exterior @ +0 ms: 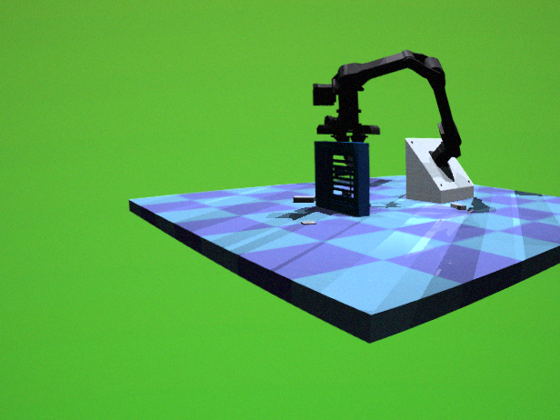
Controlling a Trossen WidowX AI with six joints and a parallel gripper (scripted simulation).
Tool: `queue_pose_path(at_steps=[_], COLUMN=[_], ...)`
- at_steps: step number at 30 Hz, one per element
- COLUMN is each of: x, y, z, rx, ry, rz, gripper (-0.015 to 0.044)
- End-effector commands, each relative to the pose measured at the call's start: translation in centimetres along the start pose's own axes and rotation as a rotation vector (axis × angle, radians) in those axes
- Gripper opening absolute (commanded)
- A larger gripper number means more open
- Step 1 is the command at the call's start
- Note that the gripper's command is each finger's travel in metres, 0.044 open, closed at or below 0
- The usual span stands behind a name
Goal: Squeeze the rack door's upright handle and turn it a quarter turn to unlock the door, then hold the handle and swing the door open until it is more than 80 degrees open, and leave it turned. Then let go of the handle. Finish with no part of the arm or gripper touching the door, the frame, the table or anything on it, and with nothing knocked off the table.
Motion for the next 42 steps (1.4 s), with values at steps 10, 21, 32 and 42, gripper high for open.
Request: queue_pose_path(at_steps=[10, 21, 32, 42], x=[0.06, 0.06, 0.06, 0.06], y=[0.03, 0.03, 0.03, 0.02], z=[0.10, 0.10, 0.10, 0.10], rx=[0.000, 0.000, 0.000, 0.000], ry=[0.002, 0.002, 0.002, 0.001], rz=[0.344, 0.344, 0.122, -0.373], gripper=[0.0021, 0.0178, 0.0293, 0.0293])
Point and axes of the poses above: the point midway between the two fingers, 35 mm back from their tips, its own z axis out along the fingers, its own y axis across the jaws, x = y × z, the point moved 3 cm from there along -z, back along the fingers, and after that the axes turned 6 degrees about -z, right-handed, at the moved point
